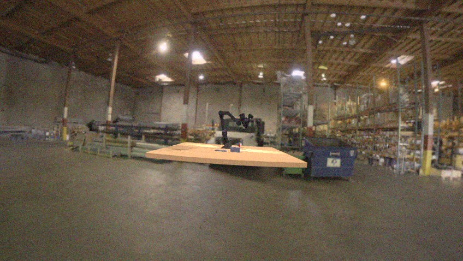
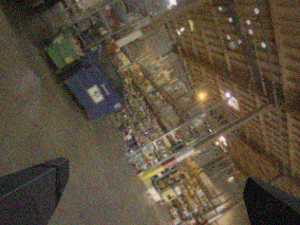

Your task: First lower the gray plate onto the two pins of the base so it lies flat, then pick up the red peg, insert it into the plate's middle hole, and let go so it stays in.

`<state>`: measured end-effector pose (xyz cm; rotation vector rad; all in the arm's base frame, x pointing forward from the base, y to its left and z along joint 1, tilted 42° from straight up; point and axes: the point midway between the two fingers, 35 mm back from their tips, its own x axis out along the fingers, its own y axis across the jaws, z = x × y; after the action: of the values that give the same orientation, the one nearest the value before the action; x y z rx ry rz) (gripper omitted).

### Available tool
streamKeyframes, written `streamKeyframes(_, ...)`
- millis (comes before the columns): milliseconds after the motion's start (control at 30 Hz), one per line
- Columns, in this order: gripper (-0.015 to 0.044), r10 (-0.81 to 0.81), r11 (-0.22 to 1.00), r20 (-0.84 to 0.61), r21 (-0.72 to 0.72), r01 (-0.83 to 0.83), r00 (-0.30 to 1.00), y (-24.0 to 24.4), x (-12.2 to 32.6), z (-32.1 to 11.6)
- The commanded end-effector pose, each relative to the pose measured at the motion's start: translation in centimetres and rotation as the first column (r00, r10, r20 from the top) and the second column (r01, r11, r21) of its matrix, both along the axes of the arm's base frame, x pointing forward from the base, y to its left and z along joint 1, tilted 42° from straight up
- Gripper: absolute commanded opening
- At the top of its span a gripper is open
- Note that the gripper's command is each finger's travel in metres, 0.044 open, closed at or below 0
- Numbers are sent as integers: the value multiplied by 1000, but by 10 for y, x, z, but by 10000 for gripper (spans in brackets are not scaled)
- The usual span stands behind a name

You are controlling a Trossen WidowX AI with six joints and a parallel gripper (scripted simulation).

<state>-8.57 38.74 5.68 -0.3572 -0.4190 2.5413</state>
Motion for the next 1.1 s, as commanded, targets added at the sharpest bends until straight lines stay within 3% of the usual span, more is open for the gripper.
streamKeyframes(0,426,0,1000,0,0,0,1000,0,0,0)
streamKeyframes(67,440,-39,999,6,-27,39,999,7,8,-4)
streamKeyframes(233,440,-305,923,88,-216,317,948,45,77,-33)
streamKeyframes(400,440,-514,743,226,-365,561,827,57,158,-60)
streamKeyframes(633,440,-631,477,404,-471,742,662,41,241,-85)
streamKeyframes(833,440,-611,92,640,-528,844,466,-10,323,-106)
streamKeyframes(1067,440,-386,-333,866,-453,827,319,-106,394,-103)
